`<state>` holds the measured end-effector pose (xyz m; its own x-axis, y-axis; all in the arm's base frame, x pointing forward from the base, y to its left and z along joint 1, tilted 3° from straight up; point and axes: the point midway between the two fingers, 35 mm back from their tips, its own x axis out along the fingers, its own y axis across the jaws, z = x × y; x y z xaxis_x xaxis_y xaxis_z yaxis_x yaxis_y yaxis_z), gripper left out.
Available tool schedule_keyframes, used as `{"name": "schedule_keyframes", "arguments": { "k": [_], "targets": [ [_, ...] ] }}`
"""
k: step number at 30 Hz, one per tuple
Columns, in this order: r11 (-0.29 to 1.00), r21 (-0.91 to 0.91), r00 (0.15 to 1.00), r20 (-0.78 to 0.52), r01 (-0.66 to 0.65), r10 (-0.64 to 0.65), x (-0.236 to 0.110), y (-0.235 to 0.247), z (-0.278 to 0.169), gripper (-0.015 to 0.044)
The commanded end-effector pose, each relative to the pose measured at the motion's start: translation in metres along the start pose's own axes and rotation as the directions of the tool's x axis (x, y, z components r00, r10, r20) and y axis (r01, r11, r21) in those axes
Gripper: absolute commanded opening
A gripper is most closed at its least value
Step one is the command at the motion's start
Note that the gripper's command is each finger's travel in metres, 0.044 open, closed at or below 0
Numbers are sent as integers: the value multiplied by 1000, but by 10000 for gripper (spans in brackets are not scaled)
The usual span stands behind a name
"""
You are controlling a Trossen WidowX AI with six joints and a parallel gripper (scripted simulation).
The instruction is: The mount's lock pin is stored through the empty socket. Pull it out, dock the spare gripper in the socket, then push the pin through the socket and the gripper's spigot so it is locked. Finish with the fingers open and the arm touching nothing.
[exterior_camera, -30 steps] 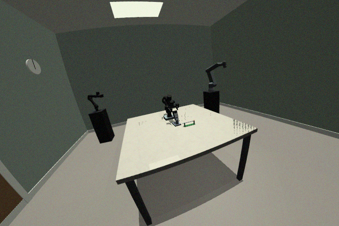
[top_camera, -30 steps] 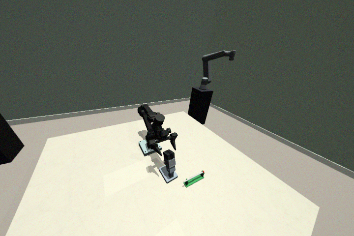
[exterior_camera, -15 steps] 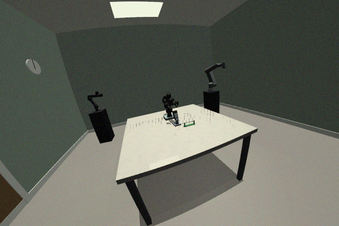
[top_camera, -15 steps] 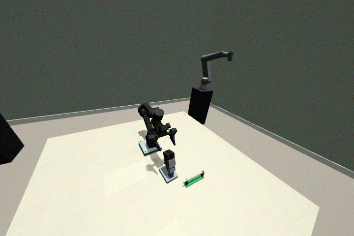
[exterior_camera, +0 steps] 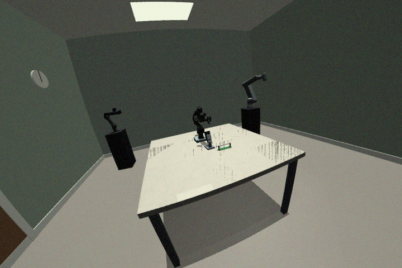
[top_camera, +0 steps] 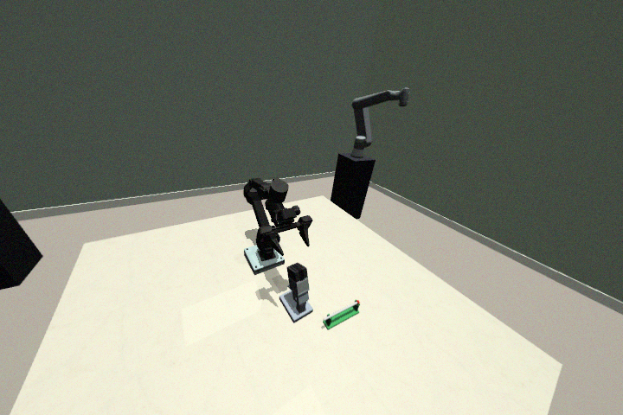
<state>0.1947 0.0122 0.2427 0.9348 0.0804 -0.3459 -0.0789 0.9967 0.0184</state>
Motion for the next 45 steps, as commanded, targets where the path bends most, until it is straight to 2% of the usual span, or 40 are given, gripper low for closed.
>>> {"name": "schedule_keyframes", "arguments": {
  "k": [1,4,14,23,28,35,39,42,45],
  "targets": [
    [1000,0,1000,-4,0,0,1,0,-2,440],
    [1000,0,1000,-4,0,0,1,0,-2,440],
    [996,90,987,-163,13,2,11,29,-18,180],
    [996,69,979,-202,52,-38,8,64,-23,180],
    [998,39,988,-145,51,-45,-2,87,-18,180],
    [1000,12,1000,0,-1,1,-24,121,-7,180],
    [1000,6,1000,1,-2,2,-25,123,-6,180],
    [996,-88,999,-42,21,-24,-20,127,-1,180],
    [960,-278,987,-137,41,-82,-8,137,7,180]
  ]
}}
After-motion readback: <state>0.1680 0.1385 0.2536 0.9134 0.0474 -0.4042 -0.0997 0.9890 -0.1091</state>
